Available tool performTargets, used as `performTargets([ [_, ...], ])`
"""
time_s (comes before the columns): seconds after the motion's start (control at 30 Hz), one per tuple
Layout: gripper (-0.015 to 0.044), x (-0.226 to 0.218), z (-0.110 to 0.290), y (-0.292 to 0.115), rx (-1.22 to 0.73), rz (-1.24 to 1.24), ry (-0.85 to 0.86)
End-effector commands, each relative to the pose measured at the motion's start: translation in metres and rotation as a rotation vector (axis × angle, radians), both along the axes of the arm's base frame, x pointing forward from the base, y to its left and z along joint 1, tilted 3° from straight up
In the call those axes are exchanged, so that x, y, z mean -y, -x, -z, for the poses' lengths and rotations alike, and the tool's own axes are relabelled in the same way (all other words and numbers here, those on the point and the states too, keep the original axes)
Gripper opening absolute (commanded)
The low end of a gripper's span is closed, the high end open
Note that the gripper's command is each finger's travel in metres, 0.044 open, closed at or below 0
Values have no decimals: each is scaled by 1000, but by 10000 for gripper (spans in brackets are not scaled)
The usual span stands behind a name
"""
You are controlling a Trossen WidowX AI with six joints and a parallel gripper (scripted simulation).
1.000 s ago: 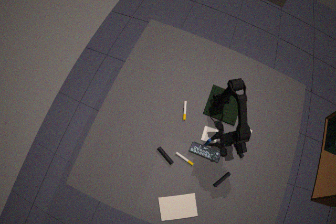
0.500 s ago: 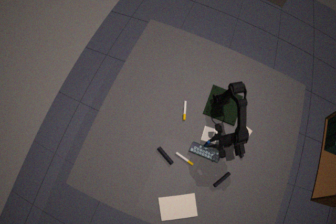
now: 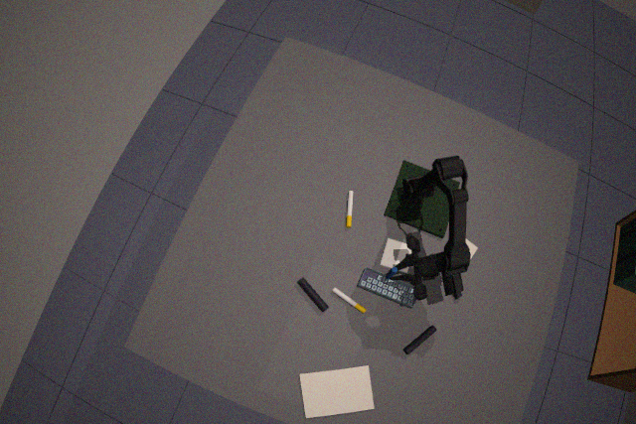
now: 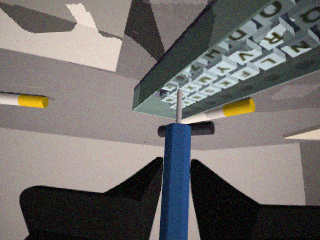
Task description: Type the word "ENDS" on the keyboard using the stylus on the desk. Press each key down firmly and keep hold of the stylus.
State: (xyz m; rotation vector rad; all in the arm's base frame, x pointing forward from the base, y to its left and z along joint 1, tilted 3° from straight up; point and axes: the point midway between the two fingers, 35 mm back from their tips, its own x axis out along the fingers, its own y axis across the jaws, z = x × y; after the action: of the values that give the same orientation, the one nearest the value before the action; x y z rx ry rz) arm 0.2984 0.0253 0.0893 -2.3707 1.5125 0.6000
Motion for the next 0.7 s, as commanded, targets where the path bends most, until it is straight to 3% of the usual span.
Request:
performTargets([
  [0.0,81,0,3,0,-3,-2,4],
  [0.67,81,1,13,0,-3,-2,4],
])
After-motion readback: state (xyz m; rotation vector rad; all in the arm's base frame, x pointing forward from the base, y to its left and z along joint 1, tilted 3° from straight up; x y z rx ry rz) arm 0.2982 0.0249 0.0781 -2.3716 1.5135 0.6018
